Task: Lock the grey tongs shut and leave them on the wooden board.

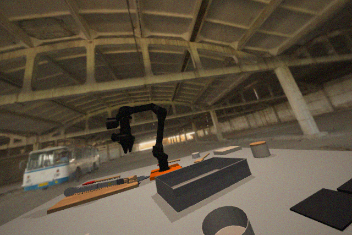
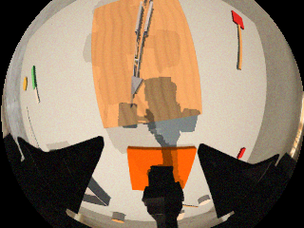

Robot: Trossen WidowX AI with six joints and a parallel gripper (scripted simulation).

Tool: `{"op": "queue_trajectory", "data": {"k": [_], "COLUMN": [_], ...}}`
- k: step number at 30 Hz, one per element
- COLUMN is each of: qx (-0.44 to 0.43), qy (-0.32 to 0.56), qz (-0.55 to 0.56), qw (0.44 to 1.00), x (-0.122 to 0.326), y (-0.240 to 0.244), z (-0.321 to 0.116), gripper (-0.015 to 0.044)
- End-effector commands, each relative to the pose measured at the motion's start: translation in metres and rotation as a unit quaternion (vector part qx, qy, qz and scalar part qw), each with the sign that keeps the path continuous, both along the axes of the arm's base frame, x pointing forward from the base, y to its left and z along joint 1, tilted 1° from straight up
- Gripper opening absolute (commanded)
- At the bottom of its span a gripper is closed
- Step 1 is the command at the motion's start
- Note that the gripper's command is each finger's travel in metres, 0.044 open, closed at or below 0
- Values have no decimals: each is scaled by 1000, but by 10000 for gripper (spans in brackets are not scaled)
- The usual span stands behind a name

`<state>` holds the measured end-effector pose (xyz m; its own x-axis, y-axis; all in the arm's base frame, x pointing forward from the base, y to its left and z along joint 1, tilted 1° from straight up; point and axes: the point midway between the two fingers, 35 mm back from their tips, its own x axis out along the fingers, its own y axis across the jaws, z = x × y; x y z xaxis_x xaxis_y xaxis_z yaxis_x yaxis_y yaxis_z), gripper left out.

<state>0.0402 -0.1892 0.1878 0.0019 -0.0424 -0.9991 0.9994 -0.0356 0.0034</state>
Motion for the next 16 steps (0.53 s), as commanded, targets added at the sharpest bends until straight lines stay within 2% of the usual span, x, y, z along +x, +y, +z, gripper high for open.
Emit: {"op": "queue_trajectory", "data": {"k": [1, 16], "qx": [-22, -30], "qy": [-7, -9], "qz": [-2, -2], "qw": [1000, 1000], "x": [1, 1], "y": [-3, -3], "z": [24, 34], "gripper": [440, 440]}}
